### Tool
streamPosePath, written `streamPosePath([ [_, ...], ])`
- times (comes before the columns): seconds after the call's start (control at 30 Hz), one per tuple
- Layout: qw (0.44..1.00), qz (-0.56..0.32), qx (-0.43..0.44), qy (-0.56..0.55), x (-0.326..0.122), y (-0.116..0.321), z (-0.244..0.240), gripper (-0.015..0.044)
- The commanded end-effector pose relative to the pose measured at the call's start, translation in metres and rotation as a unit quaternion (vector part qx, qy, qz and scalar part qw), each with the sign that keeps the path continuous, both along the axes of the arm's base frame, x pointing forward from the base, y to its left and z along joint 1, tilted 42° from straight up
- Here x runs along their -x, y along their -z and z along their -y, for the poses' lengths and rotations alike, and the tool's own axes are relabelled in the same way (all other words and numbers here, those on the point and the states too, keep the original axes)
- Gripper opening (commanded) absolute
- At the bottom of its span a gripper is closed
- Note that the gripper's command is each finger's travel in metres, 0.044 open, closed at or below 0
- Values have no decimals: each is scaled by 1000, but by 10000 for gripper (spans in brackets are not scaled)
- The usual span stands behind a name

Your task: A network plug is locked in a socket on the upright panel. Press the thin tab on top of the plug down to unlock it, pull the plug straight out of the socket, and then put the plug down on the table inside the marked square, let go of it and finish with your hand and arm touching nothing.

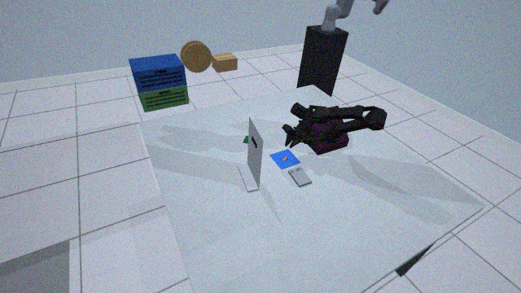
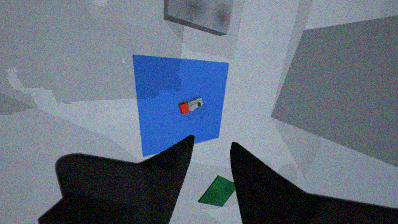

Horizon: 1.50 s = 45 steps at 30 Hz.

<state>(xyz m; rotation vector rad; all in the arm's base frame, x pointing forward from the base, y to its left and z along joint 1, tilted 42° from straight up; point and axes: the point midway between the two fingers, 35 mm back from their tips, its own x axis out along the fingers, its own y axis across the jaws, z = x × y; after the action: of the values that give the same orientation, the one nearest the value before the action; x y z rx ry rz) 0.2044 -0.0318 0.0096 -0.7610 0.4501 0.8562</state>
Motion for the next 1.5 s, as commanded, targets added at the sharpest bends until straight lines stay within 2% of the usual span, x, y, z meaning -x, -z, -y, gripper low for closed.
streamPosePath([
  [0.0, 1000, 7, 4, 0, -2, -5, 5, 156],
  [1.47, 1000, 4, -3, 1, 6, -46, 36, 156],
])
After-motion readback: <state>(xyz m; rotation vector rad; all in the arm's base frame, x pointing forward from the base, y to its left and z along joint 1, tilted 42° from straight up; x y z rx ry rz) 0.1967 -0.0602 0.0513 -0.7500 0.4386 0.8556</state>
